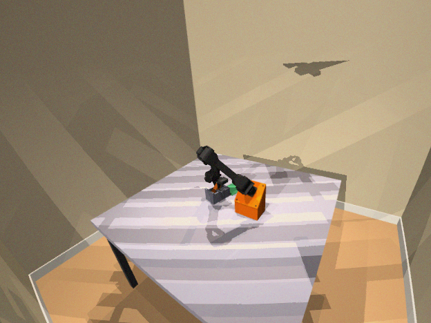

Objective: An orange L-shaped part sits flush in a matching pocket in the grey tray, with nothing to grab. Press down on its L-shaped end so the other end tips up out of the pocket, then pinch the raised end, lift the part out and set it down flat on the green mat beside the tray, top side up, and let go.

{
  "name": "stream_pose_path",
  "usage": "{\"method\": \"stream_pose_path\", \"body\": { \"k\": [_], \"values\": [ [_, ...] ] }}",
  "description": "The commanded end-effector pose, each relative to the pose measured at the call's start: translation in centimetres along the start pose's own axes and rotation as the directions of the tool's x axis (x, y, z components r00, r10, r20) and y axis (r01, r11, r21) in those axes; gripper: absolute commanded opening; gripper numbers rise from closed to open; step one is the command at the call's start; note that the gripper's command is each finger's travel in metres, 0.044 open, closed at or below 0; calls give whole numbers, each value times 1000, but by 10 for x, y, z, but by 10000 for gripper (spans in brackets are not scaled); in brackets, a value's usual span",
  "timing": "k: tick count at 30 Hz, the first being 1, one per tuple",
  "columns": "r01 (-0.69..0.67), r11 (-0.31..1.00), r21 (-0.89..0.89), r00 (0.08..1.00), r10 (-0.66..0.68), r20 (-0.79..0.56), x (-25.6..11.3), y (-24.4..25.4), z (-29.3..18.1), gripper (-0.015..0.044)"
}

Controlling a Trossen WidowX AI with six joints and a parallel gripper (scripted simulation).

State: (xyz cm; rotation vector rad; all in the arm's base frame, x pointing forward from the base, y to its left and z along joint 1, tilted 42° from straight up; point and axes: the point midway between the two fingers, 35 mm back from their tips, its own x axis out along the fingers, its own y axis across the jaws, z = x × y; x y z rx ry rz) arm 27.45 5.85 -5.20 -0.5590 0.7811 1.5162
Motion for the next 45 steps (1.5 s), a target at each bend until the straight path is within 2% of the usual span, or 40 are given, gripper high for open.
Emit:
{"method": "stream_pose_path", "body": {
  "k": [1, 45],
  "values": [
    [2, 1000, -3, 1000, -2, -1, -1, -1, 0, 0],
    [0, 1000, 9, 1000, 0, 2, -62, 0, -1, 0]
  ]
}}
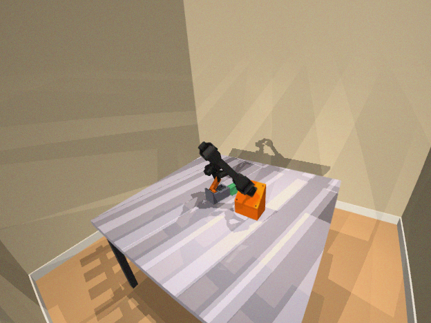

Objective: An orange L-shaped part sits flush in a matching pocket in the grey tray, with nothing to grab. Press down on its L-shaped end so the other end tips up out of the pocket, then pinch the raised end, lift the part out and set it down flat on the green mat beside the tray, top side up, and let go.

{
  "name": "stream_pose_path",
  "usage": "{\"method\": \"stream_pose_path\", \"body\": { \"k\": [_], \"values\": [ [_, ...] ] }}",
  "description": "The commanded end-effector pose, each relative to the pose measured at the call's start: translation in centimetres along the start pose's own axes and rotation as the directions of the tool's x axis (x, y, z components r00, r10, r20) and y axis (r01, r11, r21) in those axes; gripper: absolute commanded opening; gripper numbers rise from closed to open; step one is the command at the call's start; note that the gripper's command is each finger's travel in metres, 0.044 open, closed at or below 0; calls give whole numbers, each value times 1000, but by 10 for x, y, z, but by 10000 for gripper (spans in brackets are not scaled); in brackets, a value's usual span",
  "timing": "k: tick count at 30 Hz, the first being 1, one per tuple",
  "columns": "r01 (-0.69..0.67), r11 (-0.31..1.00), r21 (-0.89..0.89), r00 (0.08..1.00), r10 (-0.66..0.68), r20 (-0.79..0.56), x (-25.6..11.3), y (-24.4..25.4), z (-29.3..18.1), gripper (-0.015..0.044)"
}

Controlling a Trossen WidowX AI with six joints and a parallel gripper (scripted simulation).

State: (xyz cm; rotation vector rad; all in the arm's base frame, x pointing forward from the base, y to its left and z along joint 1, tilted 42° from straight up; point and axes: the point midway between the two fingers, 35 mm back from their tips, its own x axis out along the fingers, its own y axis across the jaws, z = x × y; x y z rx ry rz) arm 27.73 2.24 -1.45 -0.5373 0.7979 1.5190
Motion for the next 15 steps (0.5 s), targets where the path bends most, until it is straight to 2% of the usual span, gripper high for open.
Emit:
{"method": "stream_pose_path", "body": {
  "k": [1, 15],
  "values": [
    [12, 1000, -12, 1000, -12, -1, -11, -2, 2, 0],
    [12, 1000, -11, 1000, -12, -2, -34, -2, 1, 0]
  ]
}}
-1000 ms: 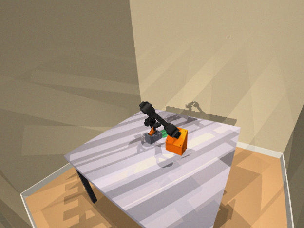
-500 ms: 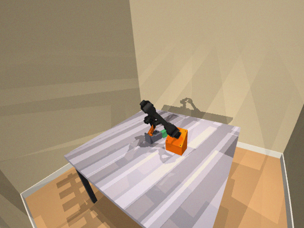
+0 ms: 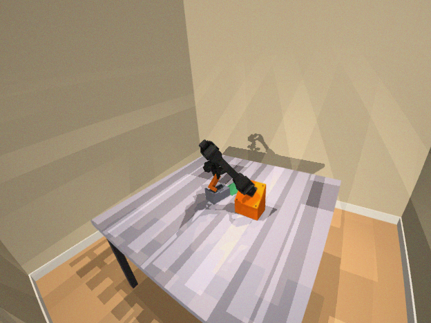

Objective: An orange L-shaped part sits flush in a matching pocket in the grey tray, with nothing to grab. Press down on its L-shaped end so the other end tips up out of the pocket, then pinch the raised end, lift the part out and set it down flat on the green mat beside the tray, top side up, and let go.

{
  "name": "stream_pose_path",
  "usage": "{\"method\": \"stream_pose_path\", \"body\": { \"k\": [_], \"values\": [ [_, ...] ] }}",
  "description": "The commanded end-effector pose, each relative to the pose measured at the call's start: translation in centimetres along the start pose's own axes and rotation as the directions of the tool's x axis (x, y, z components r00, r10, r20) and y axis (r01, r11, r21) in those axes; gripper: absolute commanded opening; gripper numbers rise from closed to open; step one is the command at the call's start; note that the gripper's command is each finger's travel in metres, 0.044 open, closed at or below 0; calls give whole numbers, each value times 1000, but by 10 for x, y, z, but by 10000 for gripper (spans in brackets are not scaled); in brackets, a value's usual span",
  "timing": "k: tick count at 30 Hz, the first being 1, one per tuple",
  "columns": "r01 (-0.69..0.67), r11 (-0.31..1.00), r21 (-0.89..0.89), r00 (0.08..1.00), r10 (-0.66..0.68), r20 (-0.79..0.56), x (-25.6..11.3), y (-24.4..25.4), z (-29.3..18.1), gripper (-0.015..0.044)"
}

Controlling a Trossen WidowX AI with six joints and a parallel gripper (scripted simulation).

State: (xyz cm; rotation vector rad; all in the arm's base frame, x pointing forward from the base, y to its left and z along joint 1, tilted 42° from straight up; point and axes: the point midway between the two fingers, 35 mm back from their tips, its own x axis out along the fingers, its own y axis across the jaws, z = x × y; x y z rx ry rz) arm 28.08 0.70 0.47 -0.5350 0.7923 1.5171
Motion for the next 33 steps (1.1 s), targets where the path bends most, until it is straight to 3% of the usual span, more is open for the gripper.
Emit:
{"method": "stream_pose_path", "body": {
  "k": [1, 9, 33],
  "values": [
    [9, 1000, -11, 1000, -9, -7, -11, -1, 0, 0],
    [9, 1000, -11, 1000, -9, -7, -10, -1, -7, 0],
    [10, 1000, -10, 1000, -10, -13, -9, 8, -114, 0]
  ]
}}
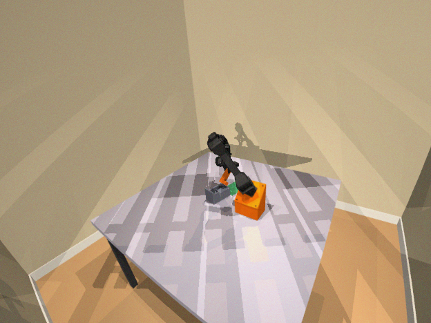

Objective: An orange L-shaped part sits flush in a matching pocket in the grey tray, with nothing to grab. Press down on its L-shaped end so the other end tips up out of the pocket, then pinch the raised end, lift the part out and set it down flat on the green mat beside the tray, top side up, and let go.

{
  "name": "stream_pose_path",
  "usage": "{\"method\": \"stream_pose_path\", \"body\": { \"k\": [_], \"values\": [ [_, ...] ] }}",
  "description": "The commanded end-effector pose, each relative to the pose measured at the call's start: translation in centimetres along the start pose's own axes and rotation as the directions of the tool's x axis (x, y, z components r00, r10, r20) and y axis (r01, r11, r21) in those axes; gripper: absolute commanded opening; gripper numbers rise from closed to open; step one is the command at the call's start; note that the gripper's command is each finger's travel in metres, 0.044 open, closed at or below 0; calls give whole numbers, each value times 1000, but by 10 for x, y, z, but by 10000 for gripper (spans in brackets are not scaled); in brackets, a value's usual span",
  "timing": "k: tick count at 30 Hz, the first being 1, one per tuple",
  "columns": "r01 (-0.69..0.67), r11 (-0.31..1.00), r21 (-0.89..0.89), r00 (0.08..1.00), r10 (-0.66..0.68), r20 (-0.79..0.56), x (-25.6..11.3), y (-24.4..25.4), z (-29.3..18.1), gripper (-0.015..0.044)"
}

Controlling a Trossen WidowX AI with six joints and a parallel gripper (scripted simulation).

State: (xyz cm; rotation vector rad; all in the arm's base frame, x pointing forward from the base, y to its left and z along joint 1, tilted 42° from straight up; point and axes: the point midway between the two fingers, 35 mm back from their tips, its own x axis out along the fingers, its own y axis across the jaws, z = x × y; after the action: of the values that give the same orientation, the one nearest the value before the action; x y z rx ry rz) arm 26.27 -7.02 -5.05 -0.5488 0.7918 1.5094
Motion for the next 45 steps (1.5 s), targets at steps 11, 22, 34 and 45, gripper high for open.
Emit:
{"method": "stream_pose_path", "body": {
  "k": [11, 22, 34, 45],
  "values": [
    [1, 1000, -5, 1000, -1, -8, -1, 5, -67, 0],
    [2, 1000, -5, 1000, -2, -8, 4, 5, -71, 0],
    [2, 1000, -5, 1000, -2, -7, 22, 5, -71, 0],
    [2, 1000, -6, 1000, -2, -7, 39, 5, -71, 0]
  ]
}}
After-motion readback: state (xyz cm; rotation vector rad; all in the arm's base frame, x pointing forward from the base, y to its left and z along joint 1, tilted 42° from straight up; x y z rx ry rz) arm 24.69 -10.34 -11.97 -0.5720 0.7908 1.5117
